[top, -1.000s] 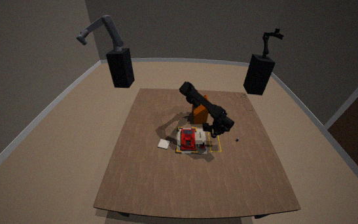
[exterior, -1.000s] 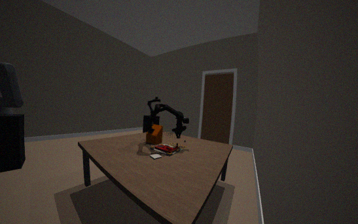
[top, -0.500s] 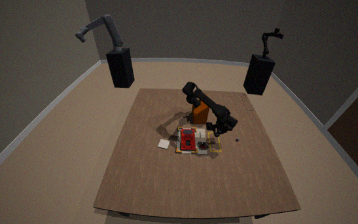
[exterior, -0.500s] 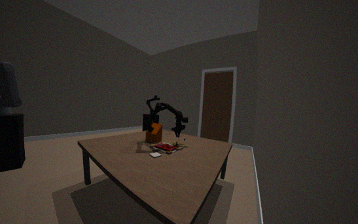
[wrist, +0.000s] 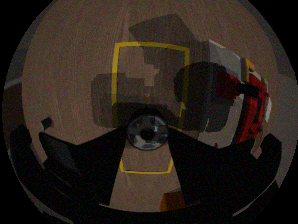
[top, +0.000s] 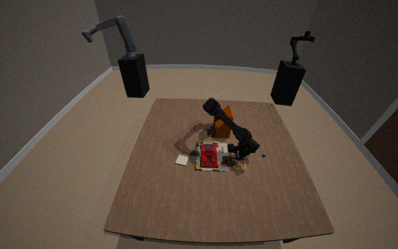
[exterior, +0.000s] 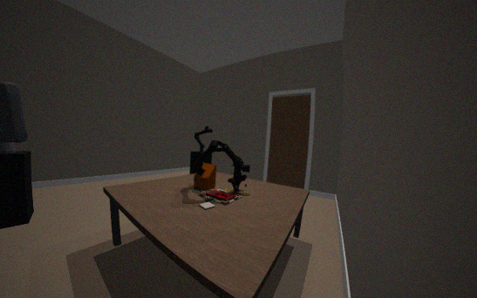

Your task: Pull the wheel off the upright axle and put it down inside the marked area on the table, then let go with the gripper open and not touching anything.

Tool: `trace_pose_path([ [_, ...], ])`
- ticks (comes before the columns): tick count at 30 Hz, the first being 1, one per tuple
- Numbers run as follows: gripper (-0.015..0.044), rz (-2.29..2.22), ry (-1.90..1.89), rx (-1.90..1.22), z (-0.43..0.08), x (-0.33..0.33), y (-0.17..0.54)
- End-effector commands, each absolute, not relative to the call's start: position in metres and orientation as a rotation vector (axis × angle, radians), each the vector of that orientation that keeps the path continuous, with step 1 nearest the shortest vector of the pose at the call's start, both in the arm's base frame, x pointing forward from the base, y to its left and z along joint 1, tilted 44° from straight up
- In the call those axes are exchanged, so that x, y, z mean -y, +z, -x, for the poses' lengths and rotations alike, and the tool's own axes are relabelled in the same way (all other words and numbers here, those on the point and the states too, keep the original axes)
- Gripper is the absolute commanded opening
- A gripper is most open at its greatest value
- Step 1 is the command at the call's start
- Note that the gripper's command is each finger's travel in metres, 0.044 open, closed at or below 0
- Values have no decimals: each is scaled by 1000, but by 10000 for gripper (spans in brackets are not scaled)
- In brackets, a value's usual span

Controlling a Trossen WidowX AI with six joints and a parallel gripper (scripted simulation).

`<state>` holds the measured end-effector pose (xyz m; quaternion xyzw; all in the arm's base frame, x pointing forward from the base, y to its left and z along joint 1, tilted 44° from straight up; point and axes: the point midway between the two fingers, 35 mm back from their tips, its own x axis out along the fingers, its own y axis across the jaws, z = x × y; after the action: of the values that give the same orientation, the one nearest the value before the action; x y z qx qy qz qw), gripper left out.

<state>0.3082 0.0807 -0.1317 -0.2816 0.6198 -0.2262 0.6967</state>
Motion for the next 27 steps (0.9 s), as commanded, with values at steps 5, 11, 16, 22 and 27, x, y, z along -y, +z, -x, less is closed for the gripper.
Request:
trace_pose_path([
  [5,26,633,-506,-1384,-308,-72,-139],
  [11,184,633,-506,-1384,-308,-72,-139],
  [16,300,632,-505,-1384,-307,-77,-135],
  [22,300,635,-502,-1383,-301,-112,-97],
  [27,352,640,-494,-1377,-295,-112,-96],
])
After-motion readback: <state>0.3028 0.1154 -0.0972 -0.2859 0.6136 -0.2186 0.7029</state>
